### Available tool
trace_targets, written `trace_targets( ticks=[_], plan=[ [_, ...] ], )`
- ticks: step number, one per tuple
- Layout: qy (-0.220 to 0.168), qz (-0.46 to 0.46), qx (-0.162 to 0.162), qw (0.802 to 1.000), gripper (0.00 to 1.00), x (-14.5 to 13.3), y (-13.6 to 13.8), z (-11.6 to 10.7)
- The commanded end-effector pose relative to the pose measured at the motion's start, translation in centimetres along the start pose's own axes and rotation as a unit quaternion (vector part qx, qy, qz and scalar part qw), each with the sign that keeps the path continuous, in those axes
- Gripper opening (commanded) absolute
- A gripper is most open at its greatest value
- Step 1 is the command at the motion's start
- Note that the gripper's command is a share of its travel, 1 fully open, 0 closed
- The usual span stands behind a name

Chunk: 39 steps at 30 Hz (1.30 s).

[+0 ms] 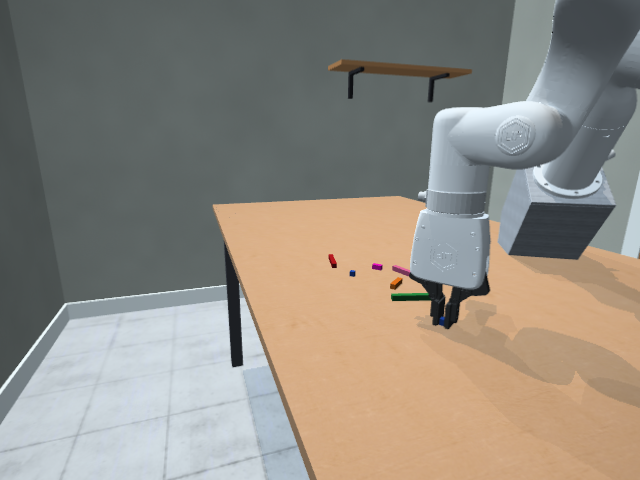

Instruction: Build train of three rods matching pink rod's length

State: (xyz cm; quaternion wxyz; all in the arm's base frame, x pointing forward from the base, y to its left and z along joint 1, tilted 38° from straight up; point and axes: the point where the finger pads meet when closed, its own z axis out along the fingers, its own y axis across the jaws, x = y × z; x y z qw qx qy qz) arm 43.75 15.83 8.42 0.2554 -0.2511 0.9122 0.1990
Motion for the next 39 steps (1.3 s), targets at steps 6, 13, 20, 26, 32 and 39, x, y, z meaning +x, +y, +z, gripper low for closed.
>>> trace_targets(
  ticks=[6, 13, 20, 26, 32, 39],
  plan=[
    [-0.001, 0.0, 0.001, 1.0, 0.12, -0.1, 0.0, -0.1],
    [-0.001, 0.0, 0.001, 1.0, 0.2, -0.1, 0.0, -0.1],
    [-0.001, 0.0, 0.001, 1.0, 0.24, -0.1, 0.0, -0.1],
    [-0.001, 0.0, 0.001, 1.0, 0.24, -0.1, 0.0, -0.1],
    [-0.001, 0.0, 0.0, 1.0, 0.24, -0.1, 0.0, -0.9],
    [-0.001, 0.0, 0.0, 1.0, 0.24, -0.1, 0.0, -2.9]
  ],
)
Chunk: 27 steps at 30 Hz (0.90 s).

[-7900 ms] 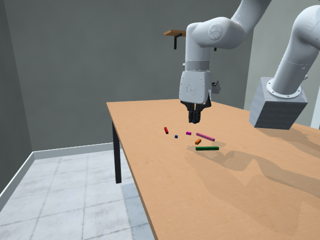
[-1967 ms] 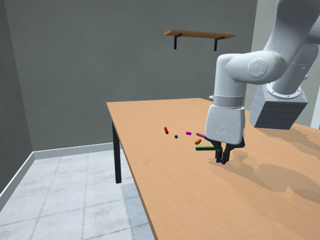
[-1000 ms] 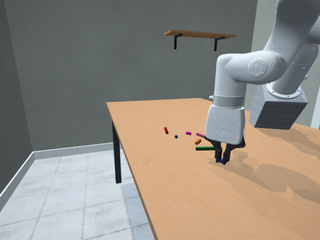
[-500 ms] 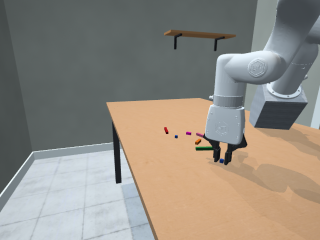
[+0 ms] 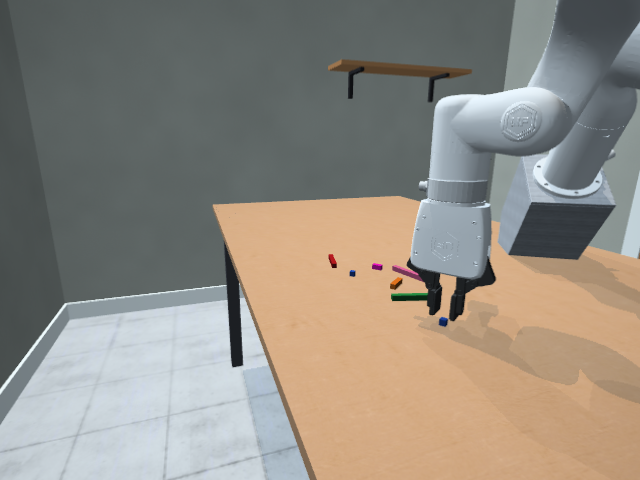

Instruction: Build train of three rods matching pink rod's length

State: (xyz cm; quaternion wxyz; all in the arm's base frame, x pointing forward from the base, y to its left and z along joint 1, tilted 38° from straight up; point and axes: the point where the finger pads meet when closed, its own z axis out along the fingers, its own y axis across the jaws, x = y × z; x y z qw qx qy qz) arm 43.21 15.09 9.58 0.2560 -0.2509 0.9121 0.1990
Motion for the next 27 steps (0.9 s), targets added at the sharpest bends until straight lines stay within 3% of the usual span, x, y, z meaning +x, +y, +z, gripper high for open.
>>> trace_targets(
  ticks=[1, 11, 20, 21, 27],
  plan=[
    [0.0, 0.0, 0.0, 1.0, 0.24, -0.1, 0.0, -2.0],
    [0.0, 0.0, 0.0, 1.0, 0.24, -0.1, 0.0, -6.8],
    [0.0, 0.0, 0.0, 1.0, 0.24, -0.1, 0.0, -7.6],
    [0.0, 0.0, 0.0, 1.0, 1.0, -0.1, 0.0, -7.6],
    [0.0, 0.0, 0.0, 1.0, 1.0, -0.1, 0.0, -7.6]
  ],
)
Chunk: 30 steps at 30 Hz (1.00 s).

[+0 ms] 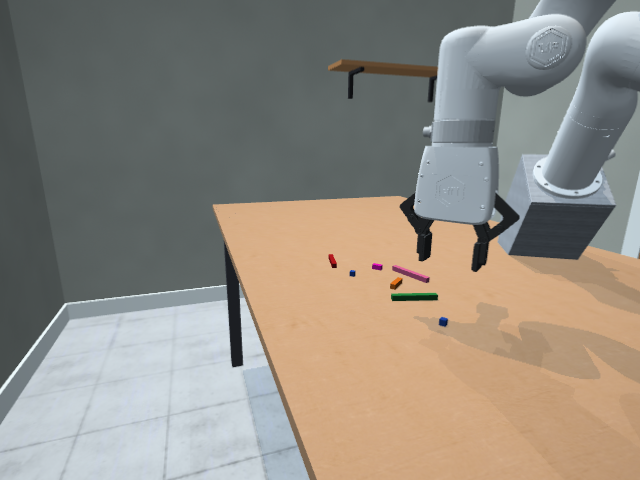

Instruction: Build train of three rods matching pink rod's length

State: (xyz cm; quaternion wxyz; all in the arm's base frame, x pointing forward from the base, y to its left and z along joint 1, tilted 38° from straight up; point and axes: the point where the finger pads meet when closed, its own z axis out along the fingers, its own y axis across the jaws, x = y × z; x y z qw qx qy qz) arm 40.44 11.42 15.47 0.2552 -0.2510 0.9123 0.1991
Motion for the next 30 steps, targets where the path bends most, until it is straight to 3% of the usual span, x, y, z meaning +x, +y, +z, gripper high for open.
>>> trace_targets(
  ticks=[1, 21, 30],
  plan=[
    [-0.001, 0.0, 0.001, 1.0, 1.0, -0.12, -0.03, -0.11],
    [-0.001, 0.007, 0.001, 1.0, 1.0, -0.11, -0.1, -0.1],
    [0.001, 0.091, 0.002, 0.996, 1.0, -0.04, -0.97, 0.03]
  ],
)
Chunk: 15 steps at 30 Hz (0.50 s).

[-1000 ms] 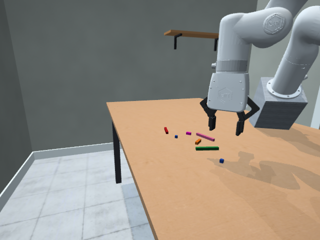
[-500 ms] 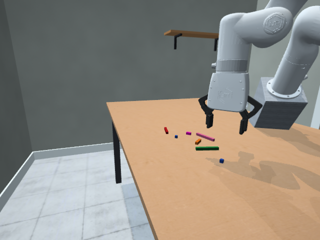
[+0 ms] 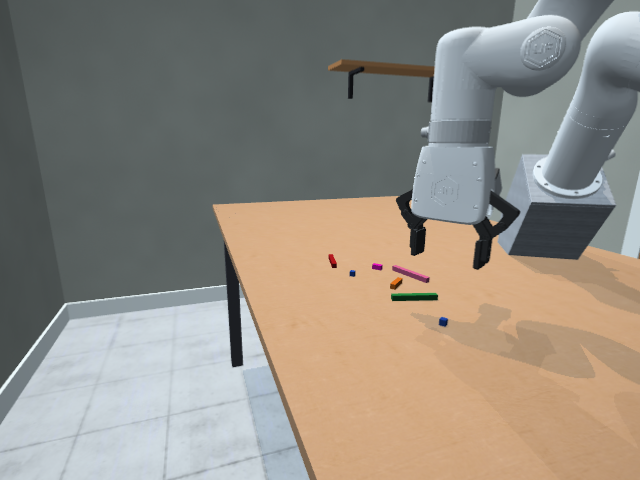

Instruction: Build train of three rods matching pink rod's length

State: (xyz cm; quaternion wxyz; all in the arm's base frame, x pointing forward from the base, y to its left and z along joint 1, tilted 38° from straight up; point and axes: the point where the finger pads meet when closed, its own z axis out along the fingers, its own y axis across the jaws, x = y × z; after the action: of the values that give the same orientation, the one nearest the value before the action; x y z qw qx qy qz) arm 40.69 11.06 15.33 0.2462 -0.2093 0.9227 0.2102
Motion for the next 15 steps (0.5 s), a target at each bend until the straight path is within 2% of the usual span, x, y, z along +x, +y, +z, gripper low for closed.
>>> trace_targets(
  ticks=[1, 6, 8, 10, 15],
  plan=[
    [0.001, 0.063, 0.002, 0.998, 1.0, -0.1, -0.7, 0.0],
    [0.002, 0.149, 0.003, 0.989, 1.0, -0.1, -1.6, 0.2],
    [0.002, 0.149, 0.003, 0.989, 1.0, -0.1, -1.6, 0.2],
    [0.003, 0.202, 0.004, 0.979, 1.0, -0.1, -2.1, 0.2],
    [0.004, 0.271, 0.005, 0.963, 1.0, 0.0, -2.9, 0.3]
  ],
)
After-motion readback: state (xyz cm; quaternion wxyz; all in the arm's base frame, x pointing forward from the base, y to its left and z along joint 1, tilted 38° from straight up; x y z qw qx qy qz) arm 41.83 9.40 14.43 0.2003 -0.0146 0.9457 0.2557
